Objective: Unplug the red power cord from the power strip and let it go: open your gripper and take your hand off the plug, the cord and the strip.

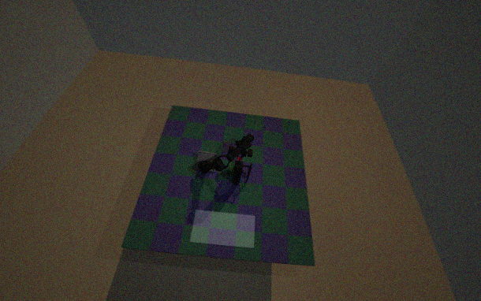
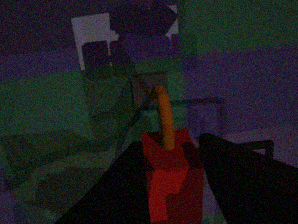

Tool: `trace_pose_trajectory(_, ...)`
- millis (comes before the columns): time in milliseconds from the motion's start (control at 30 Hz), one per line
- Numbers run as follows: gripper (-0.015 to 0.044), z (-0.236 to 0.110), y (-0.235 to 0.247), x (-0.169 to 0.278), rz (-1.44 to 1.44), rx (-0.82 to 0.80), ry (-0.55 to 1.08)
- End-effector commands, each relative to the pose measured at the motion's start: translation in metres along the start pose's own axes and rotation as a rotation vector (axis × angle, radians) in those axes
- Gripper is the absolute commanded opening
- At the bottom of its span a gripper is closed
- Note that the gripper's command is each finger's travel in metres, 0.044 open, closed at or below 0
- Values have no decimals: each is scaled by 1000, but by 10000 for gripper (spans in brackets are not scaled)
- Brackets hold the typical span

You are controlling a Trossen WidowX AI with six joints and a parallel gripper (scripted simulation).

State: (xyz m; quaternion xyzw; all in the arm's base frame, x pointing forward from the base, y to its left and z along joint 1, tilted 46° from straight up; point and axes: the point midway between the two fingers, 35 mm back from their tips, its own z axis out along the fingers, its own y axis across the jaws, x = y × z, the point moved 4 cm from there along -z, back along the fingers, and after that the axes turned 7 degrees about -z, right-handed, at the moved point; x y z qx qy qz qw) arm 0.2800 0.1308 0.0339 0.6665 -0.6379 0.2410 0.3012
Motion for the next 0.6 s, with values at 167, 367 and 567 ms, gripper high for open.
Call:
trace_pose_trajectory(167,315,2,0,4,0,0,1)
trace_pose_trajectory(367,440,-5,-5,-24,0,1,-2)
trace_pose_trajectory(567,440,-10,-7,-55,1,1,-3)
